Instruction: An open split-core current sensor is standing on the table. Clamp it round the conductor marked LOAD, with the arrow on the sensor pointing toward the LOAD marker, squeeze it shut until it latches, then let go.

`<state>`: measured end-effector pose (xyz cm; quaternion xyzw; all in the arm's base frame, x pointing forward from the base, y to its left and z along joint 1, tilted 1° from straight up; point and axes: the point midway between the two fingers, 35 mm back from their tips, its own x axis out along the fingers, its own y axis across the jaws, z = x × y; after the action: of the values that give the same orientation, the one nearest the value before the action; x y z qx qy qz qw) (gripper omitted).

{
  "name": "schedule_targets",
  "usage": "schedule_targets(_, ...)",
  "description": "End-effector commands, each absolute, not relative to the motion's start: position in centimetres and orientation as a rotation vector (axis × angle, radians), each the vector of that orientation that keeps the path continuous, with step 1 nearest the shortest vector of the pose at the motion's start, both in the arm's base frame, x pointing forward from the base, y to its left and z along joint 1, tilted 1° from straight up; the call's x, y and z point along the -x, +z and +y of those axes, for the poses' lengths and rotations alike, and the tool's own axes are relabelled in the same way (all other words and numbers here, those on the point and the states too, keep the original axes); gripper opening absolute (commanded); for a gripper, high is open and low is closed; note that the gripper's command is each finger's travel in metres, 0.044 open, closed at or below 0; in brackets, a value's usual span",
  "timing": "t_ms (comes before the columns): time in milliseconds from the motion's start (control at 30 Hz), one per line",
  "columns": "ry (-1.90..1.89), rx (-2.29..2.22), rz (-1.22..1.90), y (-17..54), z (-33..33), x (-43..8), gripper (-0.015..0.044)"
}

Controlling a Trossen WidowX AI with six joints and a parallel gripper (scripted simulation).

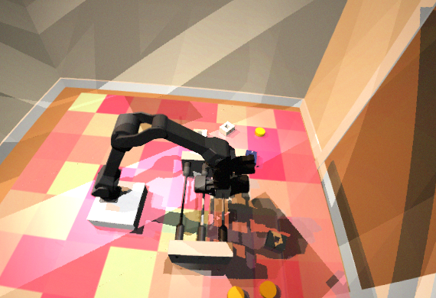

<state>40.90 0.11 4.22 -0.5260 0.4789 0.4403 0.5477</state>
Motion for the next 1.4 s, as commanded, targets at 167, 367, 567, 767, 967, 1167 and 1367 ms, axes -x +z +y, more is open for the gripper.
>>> schedule_targets(167, 1.043, 1.246, 1.135, 4.24, 0.11, -40.90, 0.0236)
schedule_targets(367, 1.043, 1.246, 1.135, 4.24, 0.11, -40.90, 0.0262)
schedule_targets(567, 1.043, 1.246, 1.135, 4.24, 0.11, -40.90, 0.0262)
schedule_targets(767, 1.043, 1.246, 1.135, 4.24, 0.11, -40.90, 0.0262)
schedule_targets(967, 1.043, 1.246, 1.135, 4.24, 0.11, -40.90, 0.0262)
schedule_targets(1167, 1.043, 1.246, 1.135, 4.24, 0.11, -40.90, 0.0262)
schedule_targets(1367, 1.043, 1.246, 1.135, 4.24, 0.11, -40.90, 0.0315)
